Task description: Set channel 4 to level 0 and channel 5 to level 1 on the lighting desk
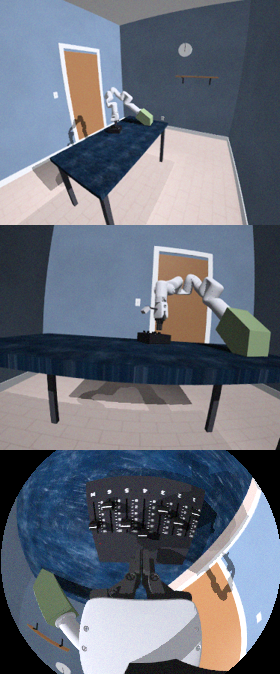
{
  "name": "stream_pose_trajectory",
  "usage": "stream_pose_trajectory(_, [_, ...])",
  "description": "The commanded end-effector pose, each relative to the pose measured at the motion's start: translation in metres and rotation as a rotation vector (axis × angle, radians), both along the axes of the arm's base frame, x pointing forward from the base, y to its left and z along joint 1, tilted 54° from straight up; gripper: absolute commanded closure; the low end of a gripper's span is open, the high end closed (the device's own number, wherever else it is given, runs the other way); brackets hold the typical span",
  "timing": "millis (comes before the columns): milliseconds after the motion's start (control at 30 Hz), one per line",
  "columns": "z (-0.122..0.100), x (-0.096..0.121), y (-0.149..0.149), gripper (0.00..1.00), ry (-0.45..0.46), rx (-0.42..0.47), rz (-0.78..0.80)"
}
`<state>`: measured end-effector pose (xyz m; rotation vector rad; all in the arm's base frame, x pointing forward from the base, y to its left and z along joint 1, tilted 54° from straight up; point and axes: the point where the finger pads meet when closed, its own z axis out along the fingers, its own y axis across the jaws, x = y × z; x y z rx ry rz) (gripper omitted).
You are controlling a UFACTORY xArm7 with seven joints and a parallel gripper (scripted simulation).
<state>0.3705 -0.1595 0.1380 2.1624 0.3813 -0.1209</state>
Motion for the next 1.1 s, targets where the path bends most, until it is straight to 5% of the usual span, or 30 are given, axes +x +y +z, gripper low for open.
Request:
stream_pose_trajectory(0, [-0.0014,0.0014,-0.0011,1.0,-0.002,0.001,0.004])
stream_pose_trajectory(1067, [-0.0035,0.0015,-0.0038,1.0,-0.002,0.001,0.004])
